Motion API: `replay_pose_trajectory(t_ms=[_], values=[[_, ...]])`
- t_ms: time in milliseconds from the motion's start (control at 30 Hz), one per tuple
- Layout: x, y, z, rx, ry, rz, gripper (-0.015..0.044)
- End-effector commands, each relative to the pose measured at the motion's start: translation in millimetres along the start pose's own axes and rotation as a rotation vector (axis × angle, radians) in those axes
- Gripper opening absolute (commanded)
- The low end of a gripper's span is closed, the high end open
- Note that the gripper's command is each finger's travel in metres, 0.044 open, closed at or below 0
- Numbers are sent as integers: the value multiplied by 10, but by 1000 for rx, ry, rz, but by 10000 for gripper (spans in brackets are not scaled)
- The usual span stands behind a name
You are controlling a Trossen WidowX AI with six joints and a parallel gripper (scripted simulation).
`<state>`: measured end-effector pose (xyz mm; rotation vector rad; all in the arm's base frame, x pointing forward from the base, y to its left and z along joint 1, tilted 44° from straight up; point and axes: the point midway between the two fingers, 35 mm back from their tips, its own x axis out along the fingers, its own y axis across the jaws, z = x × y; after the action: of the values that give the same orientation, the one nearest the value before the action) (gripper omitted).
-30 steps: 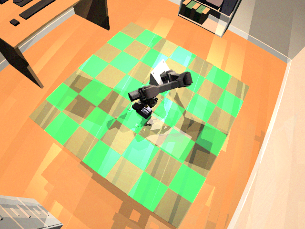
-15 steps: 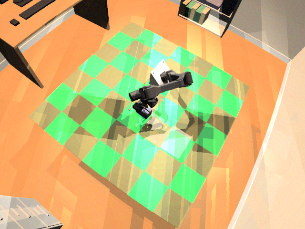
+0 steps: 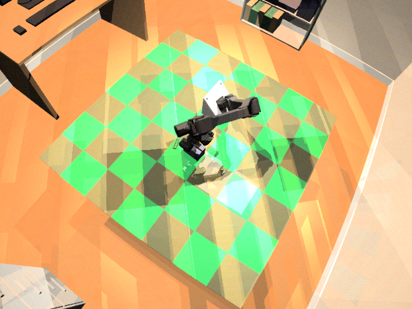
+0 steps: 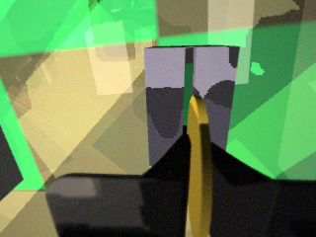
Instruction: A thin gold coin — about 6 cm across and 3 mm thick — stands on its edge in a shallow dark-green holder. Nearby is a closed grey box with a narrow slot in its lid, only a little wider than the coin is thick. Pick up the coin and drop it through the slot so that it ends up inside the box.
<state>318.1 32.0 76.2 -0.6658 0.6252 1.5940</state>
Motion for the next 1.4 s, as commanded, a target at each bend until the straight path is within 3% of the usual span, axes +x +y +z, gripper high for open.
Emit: replay_pose_trajectory(t_ms=[0,833,1033,1333,1367], values=[[23,-4,4,-1,-1,-1,0],[174,-4,11,4,-1,-1,0],[158,-3,8,0,2,1,157],[158,-3,8,0,2,1,161],[151,-4,8,0,2,1,187]])
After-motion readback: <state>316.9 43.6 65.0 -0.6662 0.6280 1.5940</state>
